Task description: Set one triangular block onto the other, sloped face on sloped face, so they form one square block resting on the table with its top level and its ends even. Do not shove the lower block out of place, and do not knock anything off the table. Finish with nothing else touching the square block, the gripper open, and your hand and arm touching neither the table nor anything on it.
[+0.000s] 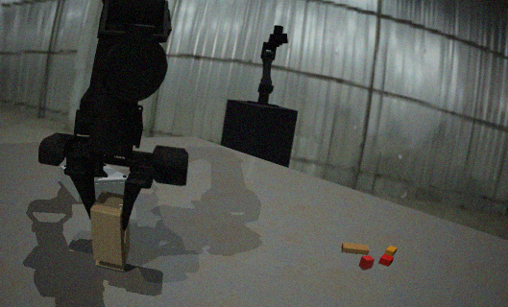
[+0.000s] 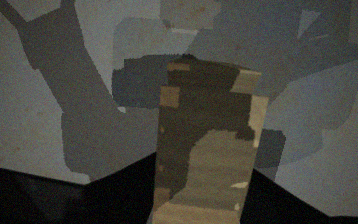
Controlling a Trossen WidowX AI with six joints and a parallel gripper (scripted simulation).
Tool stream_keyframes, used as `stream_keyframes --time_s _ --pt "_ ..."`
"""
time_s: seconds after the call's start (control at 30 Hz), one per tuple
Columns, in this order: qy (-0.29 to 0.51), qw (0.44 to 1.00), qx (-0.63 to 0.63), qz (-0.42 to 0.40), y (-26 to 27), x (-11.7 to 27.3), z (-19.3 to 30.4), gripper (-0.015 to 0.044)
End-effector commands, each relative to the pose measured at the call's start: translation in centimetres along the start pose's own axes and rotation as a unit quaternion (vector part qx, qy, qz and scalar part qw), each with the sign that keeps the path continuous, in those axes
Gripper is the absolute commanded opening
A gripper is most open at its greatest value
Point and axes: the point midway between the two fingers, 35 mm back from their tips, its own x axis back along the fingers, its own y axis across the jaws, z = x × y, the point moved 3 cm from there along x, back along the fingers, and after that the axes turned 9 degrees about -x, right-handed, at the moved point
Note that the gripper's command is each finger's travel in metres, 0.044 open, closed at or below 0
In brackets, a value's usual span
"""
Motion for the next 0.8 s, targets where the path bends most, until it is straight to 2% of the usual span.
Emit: stream_keyframes --time_s 0.0,0.77 --pt "0.000 1.000 -0.003 0.002 -0.05 -0.25 -0.11 0.0000" --pt "0.000 1.000 -0.003 0.003 0.06 -1.18 -0.46 0.0000"
